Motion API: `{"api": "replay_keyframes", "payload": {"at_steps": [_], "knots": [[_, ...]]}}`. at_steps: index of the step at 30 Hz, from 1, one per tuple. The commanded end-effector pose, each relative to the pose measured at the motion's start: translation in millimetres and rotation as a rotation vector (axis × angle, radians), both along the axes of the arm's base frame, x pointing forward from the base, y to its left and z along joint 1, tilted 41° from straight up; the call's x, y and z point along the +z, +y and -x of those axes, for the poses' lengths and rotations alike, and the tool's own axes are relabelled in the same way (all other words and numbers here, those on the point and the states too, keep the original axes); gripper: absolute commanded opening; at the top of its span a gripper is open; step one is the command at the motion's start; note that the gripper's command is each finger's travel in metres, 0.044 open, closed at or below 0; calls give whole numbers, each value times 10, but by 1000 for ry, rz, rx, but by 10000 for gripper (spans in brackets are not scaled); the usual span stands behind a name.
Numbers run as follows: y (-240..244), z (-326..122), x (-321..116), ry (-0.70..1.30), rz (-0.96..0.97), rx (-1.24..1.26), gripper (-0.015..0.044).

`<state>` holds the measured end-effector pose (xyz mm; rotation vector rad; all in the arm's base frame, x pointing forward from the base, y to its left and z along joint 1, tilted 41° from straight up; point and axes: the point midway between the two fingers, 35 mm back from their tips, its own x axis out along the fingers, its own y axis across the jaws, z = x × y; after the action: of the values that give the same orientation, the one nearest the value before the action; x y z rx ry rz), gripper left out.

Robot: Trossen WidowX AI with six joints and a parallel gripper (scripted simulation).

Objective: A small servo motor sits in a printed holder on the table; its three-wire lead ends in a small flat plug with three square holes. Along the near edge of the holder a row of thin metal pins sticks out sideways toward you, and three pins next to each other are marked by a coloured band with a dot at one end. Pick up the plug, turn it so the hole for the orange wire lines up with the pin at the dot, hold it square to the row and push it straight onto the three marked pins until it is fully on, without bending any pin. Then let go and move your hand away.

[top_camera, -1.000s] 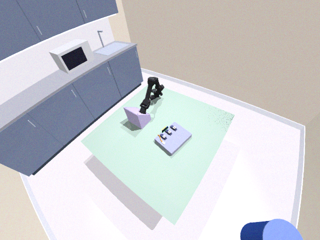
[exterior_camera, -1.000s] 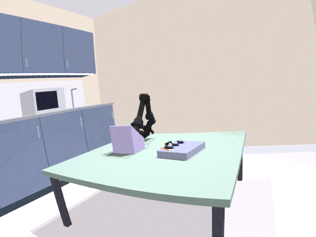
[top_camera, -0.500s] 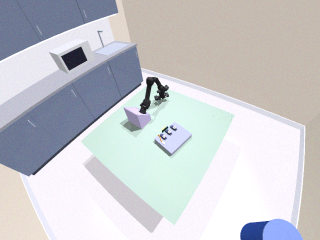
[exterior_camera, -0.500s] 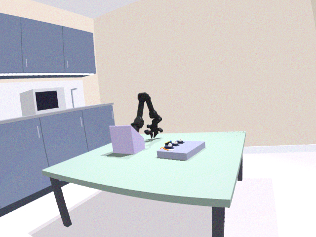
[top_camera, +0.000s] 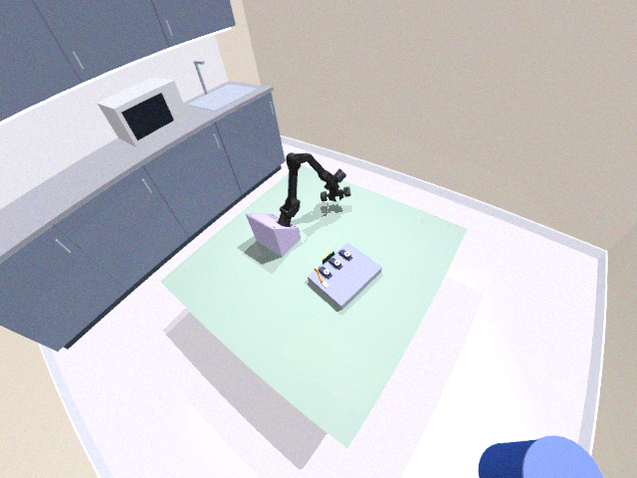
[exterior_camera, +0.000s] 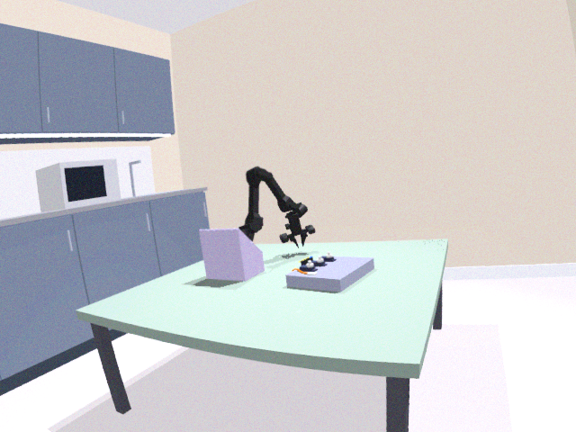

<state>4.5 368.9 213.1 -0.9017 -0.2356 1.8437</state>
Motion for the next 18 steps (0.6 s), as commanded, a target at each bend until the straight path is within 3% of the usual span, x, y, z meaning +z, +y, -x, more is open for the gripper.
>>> {"api": "replay_keyframes", "payload": {"at_steps": [1, 18], "knots": [[-52, -322, 24, 25, -11, -124, 115], [-499, -1575, 313, 121, -151, -604, 115]]}}
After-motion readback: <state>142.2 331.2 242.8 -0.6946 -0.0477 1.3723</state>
